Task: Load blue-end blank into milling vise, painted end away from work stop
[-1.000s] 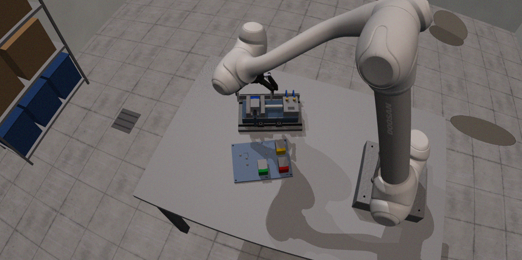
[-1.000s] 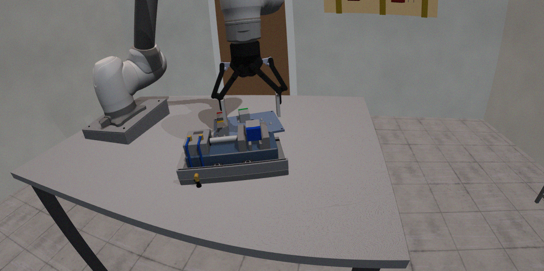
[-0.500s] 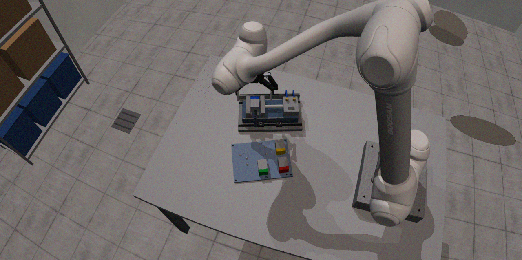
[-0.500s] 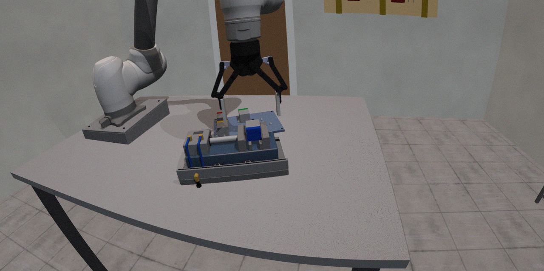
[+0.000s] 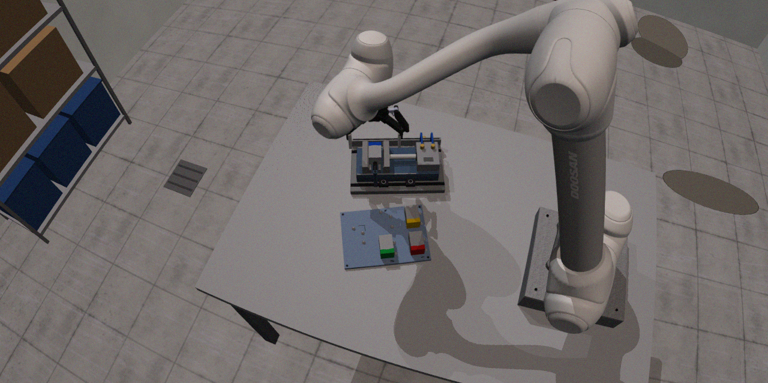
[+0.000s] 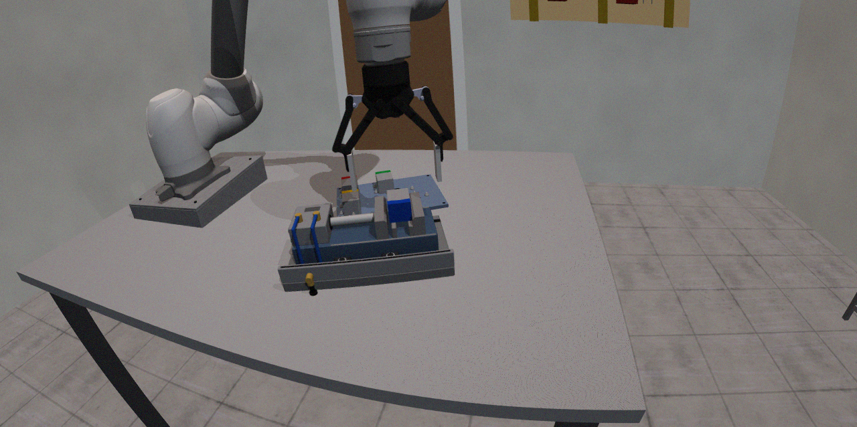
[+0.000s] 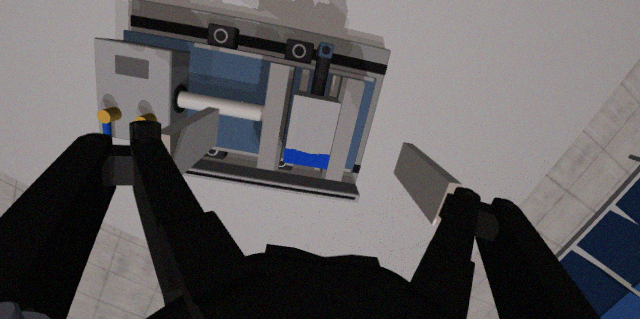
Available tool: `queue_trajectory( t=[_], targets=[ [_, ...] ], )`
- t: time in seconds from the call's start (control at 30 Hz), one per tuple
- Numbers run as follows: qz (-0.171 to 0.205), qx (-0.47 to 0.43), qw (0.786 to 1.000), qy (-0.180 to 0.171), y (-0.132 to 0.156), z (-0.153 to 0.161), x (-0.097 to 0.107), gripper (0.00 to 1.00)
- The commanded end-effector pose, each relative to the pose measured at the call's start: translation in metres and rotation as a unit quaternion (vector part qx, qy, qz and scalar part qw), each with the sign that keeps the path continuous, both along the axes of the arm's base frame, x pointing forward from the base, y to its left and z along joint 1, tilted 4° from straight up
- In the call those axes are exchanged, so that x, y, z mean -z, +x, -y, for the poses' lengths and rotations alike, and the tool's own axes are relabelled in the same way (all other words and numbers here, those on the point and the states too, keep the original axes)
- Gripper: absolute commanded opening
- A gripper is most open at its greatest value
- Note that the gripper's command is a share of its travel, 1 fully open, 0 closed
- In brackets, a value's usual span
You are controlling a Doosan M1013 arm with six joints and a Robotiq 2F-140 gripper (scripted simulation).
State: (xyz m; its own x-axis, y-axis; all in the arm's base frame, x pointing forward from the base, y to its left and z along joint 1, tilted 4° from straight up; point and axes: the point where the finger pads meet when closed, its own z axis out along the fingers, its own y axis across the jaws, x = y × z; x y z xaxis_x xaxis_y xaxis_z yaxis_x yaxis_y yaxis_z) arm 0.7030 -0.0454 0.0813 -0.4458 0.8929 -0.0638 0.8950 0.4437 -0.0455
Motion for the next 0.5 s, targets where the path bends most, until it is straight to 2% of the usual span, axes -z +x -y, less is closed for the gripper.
queue_trajectory(
  t=[0.0, 0.47],
  targets=[
    [0.0, 0.0, 1.0, 0.0, 0.0, -0.0001, -0.0008, 1.0],
    [0.0, 0.0, 1.0, 0.0, 0.0, -0.0004, -0.0042, 1.0]
  ],
)
